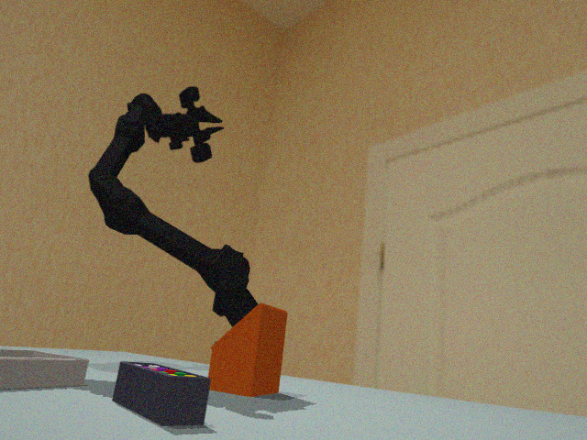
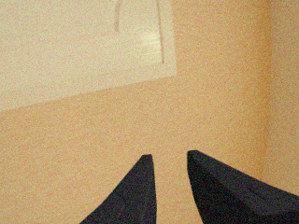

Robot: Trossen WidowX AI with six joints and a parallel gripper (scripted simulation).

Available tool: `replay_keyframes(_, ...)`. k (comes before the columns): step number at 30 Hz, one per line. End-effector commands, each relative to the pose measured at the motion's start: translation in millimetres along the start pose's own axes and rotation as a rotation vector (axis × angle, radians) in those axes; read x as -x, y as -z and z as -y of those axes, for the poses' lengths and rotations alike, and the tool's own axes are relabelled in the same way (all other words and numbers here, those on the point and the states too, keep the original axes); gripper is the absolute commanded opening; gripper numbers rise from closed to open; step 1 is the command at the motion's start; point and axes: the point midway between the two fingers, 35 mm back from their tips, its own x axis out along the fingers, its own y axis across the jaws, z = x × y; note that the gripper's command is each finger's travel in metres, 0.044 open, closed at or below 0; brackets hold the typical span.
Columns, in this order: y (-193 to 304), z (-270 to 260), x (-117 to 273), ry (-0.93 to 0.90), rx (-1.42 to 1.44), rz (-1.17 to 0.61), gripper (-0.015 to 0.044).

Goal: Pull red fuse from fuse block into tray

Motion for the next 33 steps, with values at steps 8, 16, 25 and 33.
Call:
replay_keyframes(8, 153.6, 14.7, -49.6, 0.134, -0.357, -0.489, 0.0074)
replay_keyframes(16, 270.5, 16.4, -32.8, 0.243, -0.546, -0.824, 0.0074)
replay_keyframes(25, 389.9, 5.8, 17.7, 0.478, -0.861, -1.154, 0.0074)
replay_keyframes(33, 482.4, -26.1, 98.2, 0.769, -1.155, -1.445, 0.0074)
